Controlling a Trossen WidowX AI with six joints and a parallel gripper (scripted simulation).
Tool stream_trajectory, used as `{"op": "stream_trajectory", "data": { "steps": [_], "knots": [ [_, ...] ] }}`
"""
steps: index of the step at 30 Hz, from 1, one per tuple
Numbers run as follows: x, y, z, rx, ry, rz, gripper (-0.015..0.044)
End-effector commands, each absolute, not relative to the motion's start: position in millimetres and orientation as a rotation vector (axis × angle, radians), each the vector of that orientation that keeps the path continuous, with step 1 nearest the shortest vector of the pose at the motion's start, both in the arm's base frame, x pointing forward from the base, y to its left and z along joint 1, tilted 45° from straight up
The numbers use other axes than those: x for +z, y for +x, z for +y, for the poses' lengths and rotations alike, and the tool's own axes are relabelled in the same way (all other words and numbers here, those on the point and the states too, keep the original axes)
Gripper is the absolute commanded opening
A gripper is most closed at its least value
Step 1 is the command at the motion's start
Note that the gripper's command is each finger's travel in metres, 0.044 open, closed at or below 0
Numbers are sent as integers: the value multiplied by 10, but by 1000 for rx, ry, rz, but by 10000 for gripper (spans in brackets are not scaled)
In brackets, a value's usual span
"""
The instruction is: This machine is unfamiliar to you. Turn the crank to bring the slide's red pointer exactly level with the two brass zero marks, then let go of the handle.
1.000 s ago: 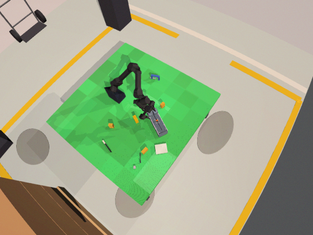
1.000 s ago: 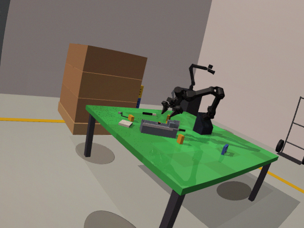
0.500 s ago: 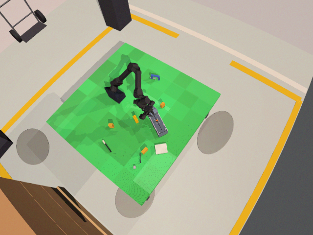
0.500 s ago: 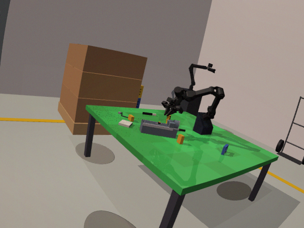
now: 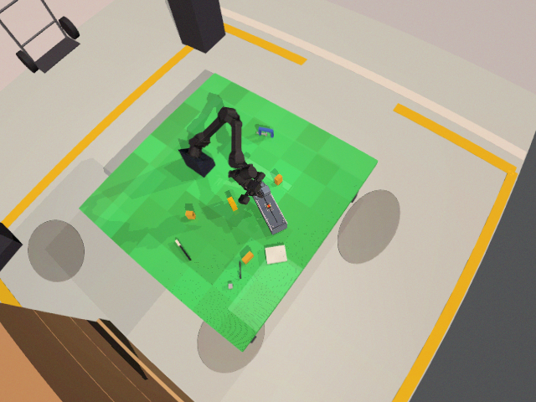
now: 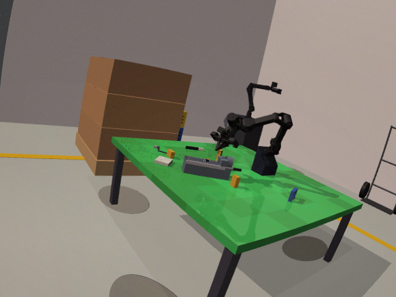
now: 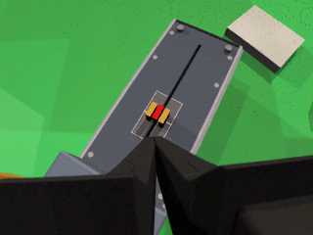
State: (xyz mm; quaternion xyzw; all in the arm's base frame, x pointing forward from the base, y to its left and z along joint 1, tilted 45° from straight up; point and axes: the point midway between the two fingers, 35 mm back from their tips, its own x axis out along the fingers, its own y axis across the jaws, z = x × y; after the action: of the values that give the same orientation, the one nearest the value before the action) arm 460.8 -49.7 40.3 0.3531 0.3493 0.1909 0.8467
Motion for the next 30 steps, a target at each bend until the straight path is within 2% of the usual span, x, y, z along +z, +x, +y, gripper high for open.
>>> {"op": "stream_trajectory", "data": {
  "steps": [1, 4, 21, 22, 30],
  "knots": [
    [403, 4608, -496, 403, 745, 737, 0],
    [403, 4608, -496, 403, 745, 737, 0],
    [403, 4608, -496, 403, 745, 737, 440],
    [403, 4608, -496, 403, 745, 737, 440],
    [403, 4608, -496, 403, 745, 737, 230]
  ]
}}
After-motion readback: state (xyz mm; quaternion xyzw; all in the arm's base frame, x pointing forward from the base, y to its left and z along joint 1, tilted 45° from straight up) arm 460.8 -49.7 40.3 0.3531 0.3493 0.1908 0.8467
